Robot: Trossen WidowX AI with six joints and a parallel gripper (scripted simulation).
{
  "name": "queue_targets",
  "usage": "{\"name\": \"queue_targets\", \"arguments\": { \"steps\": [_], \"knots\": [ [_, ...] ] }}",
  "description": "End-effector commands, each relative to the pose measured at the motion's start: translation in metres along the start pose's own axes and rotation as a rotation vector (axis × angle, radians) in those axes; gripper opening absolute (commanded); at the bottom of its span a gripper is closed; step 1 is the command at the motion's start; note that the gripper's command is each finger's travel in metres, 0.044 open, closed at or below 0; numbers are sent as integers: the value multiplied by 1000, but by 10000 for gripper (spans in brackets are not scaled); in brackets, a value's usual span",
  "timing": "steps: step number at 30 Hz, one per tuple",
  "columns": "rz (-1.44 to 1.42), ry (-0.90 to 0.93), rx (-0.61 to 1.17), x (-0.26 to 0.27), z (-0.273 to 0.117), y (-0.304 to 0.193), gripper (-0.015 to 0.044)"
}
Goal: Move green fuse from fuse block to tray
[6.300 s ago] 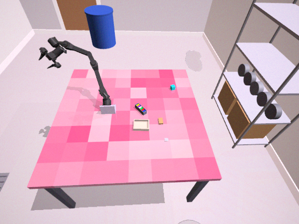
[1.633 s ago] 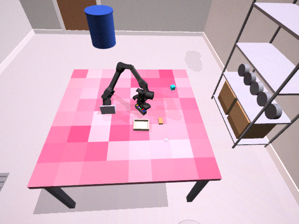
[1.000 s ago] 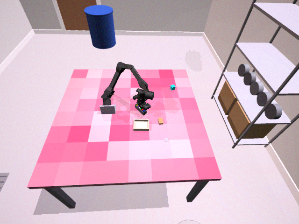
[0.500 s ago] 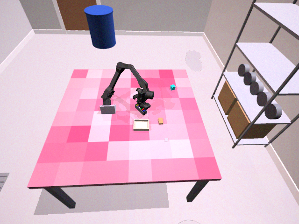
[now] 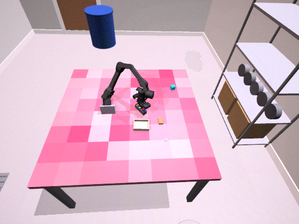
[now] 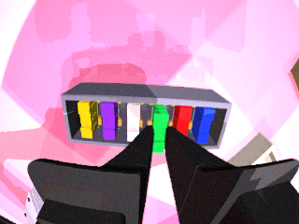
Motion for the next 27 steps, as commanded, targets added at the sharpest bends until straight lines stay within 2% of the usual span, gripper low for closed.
{"name": "queue_targets", "arguments": {
  "steps": [1, 27],
  "knots": [
    [-3, -7, 1, -1, -4, 0, 0],
    [-2, -6, 0, -1, -17, 0, 0]
  ]
}}
Point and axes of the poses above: the point midway between the two fingers, 35 mm back from their tips, its own z axis out along the fingers, its own x axis across the jaws, y = z × x, the point moved 10 cm from there along -z, back along the fingers, and after that the axes turned 14 degrees about -z, right-handed, at the moved point
